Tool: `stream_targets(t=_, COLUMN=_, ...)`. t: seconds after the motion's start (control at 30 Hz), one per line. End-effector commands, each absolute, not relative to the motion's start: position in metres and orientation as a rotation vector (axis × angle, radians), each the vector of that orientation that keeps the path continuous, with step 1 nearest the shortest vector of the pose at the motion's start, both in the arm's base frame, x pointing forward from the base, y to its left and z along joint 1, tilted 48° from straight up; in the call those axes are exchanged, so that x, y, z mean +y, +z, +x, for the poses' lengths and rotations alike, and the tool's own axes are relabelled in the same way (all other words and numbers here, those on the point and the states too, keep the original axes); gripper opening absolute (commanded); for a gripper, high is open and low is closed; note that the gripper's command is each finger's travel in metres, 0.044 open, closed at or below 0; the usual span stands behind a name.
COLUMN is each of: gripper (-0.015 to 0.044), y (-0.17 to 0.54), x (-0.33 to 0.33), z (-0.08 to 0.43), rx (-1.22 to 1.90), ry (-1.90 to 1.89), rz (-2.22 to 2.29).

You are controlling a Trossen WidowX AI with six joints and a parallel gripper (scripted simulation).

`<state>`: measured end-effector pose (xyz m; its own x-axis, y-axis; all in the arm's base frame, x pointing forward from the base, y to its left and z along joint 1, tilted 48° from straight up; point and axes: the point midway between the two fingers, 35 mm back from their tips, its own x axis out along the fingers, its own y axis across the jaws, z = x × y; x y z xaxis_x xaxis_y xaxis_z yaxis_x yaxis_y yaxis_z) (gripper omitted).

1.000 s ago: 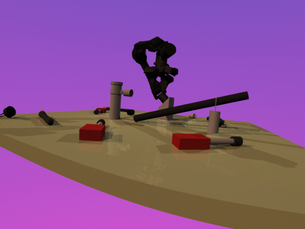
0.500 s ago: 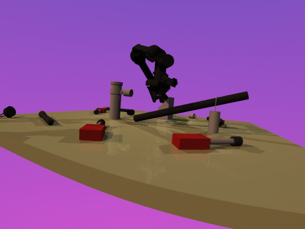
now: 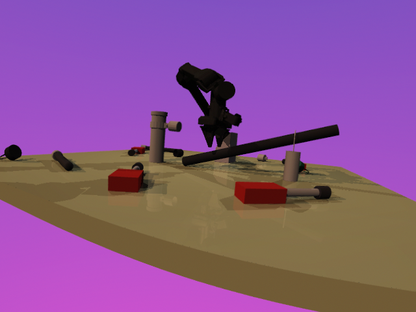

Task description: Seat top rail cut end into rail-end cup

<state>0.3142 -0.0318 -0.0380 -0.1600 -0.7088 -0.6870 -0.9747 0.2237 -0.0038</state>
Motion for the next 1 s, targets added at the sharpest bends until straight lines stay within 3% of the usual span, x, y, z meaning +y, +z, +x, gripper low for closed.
stream_targets(t=0.0, gripper=0.0440, y=-0.042, x=-0.037, z=0.313, rx=1.944, ry=0.613, rz=-1.549)
stream_targets(t=0.97, gripper=0.0440, y=-0.073, x=-0.071, z=0.304, rx=1.947, ry=0.610, rz=-1.551)
